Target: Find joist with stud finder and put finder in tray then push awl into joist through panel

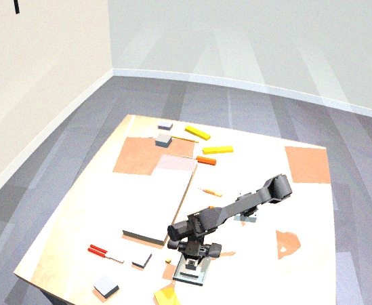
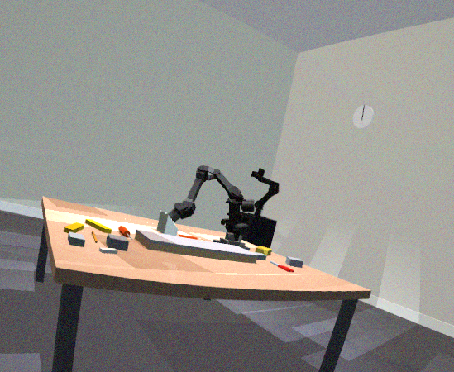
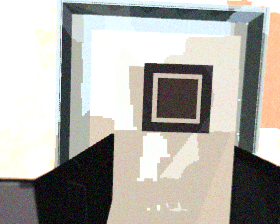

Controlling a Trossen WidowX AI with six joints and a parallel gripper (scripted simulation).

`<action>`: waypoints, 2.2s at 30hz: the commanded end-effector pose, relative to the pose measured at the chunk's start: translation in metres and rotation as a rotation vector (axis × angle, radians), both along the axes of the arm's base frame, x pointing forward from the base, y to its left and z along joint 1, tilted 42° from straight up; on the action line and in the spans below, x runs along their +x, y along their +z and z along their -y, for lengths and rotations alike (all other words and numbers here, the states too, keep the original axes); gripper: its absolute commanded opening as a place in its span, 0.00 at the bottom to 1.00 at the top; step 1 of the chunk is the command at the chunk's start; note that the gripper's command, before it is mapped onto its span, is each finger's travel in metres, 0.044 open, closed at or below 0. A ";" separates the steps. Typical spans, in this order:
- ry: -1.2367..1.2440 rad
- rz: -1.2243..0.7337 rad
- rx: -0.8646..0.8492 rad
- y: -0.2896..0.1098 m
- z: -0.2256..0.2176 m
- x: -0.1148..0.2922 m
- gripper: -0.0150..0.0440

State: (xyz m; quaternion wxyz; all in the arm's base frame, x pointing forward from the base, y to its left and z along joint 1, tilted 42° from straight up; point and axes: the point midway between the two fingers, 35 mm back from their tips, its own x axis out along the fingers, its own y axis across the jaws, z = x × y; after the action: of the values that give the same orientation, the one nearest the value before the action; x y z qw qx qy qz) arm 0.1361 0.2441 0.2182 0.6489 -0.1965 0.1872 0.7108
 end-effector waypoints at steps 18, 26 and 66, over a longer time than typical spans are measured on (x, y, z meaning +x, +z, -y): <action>0.000 -0.002 0.001 -0.011 -0.010 -0.002 0.48; 0.000 -0.002 -0.001 -0.010 -0.008 -0.001 0.83; -0.871 -0.844 -0.418 -0.192 0.257 0.102 1.00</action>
State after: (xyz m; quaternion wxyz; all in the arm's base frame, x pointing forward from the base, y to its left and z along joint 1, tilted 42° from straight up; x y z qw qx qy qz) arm 0.2567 0.0237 0.0656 0.7194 0.0061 0.5653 0.4036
